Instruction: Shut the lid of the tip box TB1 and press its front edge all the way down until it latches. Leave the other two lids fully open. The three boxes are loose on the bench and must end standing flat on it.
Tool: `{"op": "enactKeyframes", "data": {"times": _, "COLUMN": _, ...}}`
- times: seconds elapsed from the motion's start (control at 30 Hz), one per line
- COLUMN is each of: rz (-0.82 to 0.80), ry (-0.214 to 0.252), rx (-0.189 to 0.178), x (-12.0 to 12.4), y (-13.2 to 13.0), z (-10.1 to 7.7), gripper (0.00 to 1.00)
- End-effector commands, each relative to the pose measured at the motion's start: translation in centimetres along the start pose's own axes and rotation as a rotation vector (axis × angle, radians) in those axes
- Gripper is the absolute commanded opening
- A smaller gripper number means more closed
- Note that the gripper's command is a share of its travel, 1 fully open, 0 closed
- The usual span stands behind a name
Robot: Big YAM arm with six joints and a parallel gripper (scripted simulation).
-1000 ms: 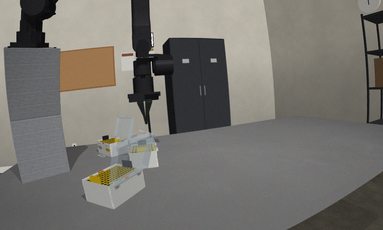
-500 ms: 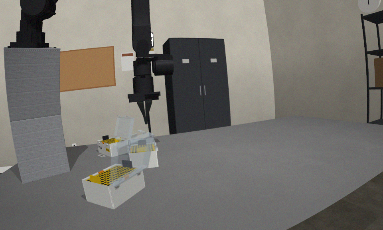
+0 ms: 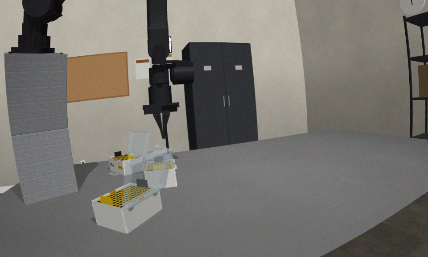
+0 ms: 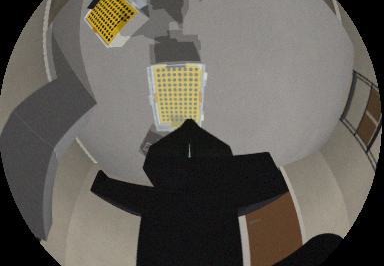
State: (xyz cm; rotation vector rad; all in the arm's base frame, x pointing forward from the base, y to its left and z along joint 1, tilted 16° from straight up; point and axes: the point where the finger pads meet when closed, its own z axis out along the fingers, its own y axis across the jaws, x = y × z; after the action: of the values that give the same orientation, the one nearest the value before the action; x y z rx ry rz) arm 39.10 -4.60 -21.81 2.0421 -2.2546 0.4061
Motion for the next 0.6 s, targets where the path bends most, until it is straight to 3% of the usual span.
{"op": "enactKeyframes", "data": {"times": 0.0, "rz": 0.012, "ry": -0.002, "rx": 0.045, "x": -0.3, "y": -1.6, "z": -1.1, "gripper": 0.0}}
{"op": "enactKeyframes", "data": {"times": 0.13, "rz": 0.002, "ry": -0.001, "rx": 0.024, "x": -0.4, "y": -0.8, "z": -1.5, "gripper": 0.0}}
{"op": "enactKeyframes", "data": {"times": 0.57, "rz": 0.007, "ry": 0.0, "rx": 0.023, "x": -0.2, "y": -0.7, "z": -3.7, "gripper": 0.0}}
